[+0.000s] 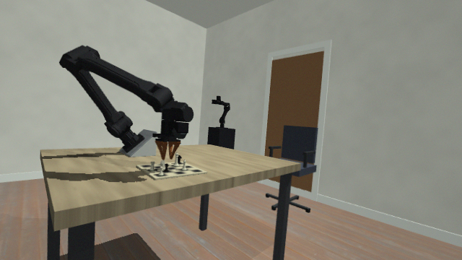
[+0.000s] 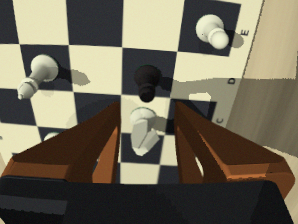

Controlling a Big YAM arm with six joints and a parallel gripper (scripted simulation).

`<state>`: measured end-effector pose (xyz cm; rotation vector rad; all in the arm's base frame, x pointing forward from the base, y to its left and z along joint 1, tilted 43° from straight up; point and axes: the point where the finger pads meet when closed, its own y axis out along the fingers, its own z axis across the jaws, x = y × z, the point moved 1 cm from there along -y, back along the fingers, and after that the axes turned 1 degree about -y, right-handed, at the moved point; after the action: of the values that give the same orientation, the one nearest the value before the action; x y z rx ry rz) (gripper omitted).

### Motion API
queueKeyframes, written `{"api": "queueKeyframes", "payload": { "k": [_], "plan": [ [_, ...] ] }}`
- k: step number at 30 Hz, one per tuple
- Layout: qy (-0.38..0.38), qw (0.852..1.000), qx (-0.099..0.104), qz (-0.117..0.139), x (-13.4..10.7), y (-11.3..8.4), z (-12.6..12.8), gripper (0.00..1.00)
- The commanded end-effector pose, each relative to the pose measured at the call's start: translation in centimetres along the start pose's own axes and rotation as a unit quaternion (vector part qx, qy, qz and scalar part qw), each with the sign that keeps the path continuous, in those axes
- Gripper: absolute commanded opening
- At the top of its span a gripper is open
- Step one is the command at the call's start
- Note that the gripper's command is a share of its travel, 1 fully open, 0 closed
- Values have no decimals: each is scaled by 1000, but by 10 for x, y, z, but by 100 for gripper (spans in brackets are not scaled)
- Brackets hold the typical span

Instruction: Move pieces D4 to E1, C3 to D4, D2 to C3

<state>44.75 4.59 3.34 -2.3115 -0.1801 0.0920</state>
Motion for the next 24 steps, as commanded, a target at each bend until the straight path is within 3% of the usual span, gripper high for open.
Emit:
{"api": "queueKeyframes", "payload": {
  "k": [1,24],
  "plan": [
    [-2,1000,-2,6,3,10,-1,32],
    [-1,1000,-3,6,3,11,-1,32]
  ]
}}
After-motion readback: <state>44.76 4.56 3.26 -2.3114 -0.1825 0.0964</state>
